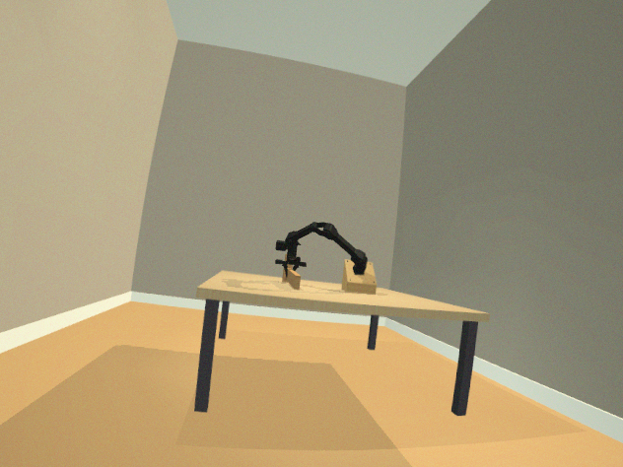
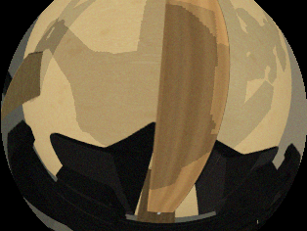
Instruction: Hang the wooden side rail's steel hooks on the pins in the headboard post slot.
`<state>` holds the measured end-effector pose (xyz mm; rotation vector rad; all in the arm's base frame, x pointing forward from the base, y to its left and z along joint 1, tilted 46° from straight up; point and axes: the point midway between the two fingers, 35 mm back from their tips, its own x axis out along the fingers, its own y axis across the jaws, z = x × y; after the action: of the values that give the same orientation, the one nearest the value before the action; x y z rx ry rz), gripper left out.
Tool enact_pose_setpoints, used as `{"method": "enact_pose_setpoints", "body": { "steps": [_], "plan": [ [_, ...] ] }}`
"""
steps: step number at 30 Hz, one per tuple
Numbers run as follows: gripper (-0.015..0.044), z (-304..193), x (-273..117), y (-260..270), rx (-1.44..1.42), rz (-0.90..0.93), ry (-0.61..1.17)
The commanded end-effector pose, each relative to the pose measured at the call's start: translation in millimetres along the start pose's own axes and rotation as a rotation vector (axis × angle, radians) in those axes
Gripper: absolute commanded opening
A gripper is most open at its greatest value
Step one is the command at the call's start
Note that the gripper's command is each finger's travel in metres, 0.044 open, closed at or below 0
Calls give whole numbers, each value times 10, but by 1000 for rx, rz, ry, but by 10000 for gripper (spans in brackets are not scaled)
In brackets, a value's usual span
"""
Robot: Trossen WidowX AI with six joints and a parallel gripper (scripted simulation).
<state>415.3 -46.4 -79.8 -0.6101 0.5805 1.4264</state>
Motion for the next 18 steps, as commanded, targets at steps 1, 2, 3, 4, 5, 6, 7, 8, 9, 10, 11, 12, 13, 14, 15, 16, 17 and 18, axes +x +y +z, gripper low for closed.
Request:
{"method": "enact_pose_setpoints", "body": {
  "steps": [1, 2, 3, 4, 5, 6, 7, 8, 9, 10, 11, 12, 13, 14, 15, 16, 17, 18],
  "plan": [
    [0, -35, -53, -11, -1, -11, 5],
    [0, -36, -53, -10, -1, -11, 5],
    [0, -37, -53, -8, -1, -11, 5],
    [0, -38, -51, -7, -1, -11, 5],
    [0, -39, -50, -6, -1, -11, 5],
    [0, -40, -49, -5, -1, -11, 5],
    [0, -42, -48, -4, -1, -11, 5],
    [0, -43, -47, -3, -1, -11, 5],
    [0, -44, -46, -2, -1, -11, 5],
    [0, -45, -45, -1, -1, -11, 5],
    [0, -46, -43, 0, -1, -11, 5],
    [0, -47, -42, 2, -1, -11, 5],
    [0, -49, -41, 3, -1, -11, 5],
    [0, -50, -40, 4, -1, -11, 5],
    [0, -51, -39, 5, -1, -11, 5],
    [0, -52, -38, 6, -1, -11, 5],
    [0, -53, -37, 7, -1, -11, 5],
    [0, -54, -35, 8, -1, -11, 5]
  ]
}}
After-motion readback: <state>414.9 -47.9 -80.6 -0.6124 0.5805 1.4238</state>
